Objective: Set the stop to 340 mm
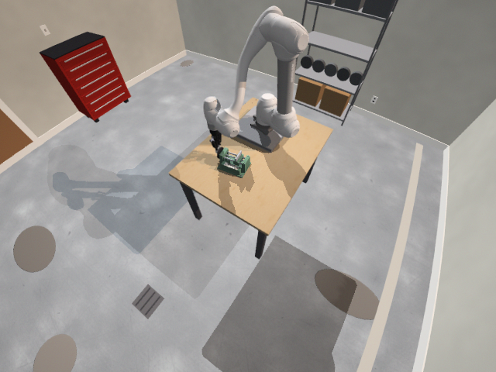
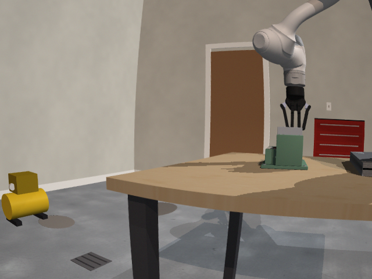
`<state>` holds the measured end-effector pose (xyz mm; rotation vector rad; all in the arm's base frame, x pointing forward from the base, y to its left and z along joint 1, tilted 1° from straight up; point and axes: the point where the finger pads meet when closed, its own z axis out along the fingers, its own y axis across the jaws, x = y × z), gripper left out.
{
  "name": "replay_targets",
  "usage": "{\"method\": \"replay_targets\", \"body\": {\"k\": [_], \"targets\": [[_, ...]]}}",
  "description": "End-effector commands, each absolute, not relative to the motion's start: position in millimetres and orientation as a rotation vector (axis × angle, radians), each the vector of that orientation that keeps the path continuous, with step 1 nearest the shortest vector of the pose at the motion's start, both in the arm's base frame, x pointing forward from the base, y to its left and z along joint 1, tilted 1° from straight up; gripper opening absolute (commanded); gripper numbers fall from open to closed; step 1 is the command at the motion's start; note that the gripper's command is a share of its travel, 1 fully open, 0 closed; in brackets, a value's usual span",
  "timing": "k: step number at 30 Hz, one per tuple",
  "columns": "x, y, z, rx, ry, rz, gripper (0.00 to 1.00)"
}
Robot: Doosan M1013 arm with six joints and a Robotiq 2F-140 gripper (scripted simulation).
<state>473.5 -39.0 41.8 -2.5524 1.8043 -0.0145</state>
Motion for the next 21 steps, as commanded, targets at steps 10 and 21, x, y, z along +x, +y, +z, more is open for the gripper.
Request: {"method": "replay_targets", "body": {"k": [10, 21], "targets": [[475.5, -36.8, 36.6, -2.550, 1.805, -0.013, 0.04], [478.0, -35.9, 34.0, -2.550, 1.805, -0.013, 0.04]]}}
